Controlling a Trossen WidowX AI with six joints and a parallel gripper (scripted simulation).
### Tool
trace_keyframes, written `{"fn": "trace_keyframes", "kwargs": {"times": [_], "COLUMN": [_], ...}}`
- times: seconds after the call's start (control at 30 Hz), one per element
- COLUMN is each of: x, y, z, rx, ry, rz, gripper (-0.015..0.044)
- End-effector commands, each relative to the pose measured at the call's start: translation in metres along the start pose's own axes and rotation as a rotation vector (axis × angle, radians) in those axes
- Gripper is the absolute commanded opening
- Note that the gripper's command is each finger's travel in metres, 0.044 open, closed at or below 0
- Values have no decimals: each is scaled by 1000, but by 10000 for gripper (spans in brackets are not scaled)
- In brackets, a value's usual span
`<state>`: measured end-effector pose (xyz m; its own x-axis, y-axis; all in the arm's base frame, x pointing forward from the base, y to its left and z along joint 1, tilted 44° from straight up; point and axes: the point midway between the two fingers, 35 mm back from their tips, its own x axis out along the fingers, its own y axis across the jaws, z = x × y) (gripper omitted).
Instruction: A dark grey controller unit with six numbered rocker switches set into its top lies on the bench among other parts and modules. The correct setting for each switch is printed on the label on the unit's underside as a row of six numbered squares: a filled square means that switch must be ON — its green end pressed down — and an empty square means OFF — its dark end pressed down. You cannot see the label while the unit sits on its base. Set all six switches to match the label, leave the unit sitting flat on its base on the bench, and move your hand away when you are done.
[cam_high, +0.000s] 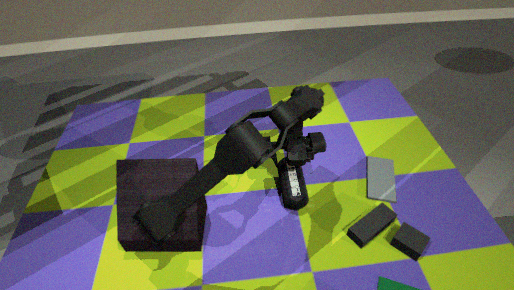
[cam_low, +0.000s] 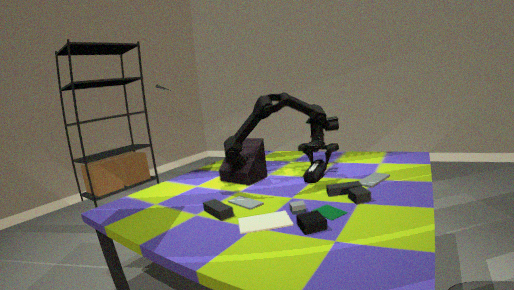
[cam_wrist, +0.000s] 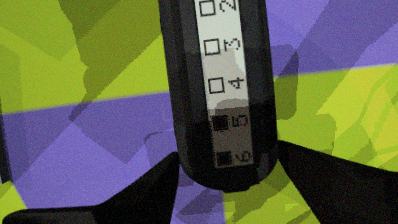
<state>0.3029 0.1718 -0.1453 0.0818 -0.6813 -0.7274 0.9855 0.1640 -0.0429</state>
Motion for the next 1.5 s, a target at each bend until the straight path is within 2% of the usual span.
{"fn": "trace_keyframes", "kwargs": {"times": [0.0,1.47], "x": [-6,-36], "y": [1,1], "z": [3,23], "rx": [8,7], "ry": [3,3], "rz": [3,2], "gripper": [335,335]}}
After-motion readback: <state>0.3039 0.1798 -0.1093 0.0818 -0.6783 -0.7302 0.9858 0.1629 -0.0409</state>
